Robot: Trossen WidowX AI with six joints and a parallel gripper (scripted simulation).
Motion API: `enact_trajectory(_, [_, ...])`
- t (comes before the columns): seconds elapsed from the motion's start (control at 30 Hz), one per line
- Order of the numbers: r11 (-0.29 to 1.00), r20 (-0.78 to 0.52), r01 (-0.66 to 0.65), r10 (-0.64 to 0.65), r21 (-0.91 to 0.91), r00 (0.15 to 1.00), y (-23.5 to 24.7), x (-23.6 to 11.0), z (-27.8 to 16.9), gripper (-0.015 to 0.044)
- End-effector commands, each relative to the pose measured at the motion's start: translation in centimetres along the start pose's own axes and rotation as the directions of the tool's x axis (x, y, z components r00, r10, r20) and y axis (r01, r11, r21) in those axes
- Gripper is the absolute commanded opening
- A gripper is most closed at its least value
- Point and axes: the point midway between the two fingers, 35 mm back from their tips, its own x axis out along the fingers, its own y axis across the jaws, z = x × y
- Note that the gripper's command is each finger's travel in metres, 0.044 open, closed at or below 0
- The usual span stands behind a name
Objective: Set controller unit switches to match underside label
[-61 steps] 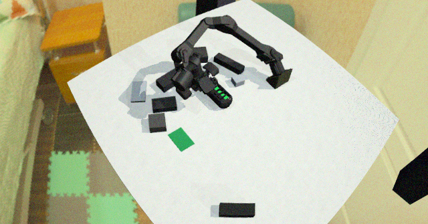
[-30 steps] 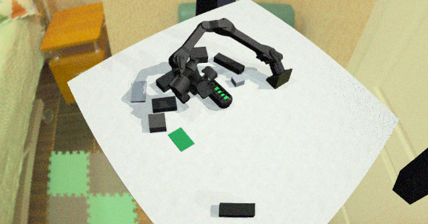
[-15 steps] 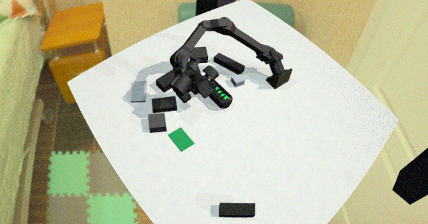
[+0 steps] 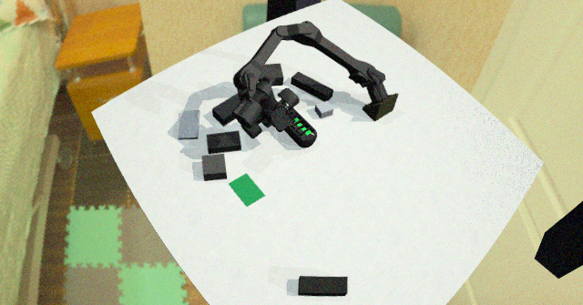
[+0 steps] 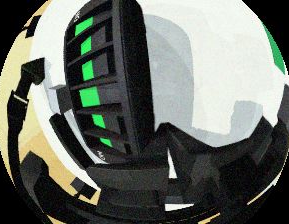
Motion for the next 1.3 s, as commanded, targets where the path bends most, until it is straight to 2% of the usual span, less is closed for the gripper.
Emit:
enact_trajectory(0.0, [1.0, -0.001, -0.01, 0.01, -0.007, 1.0, 0.7, 0.3, 0.2, 0.0])
enact_trajectory(1.27, [1.0, -0.001, -0.012, 0.012, -0.008, 1.0, 5.2, 1.7, 0.2, 0.0])
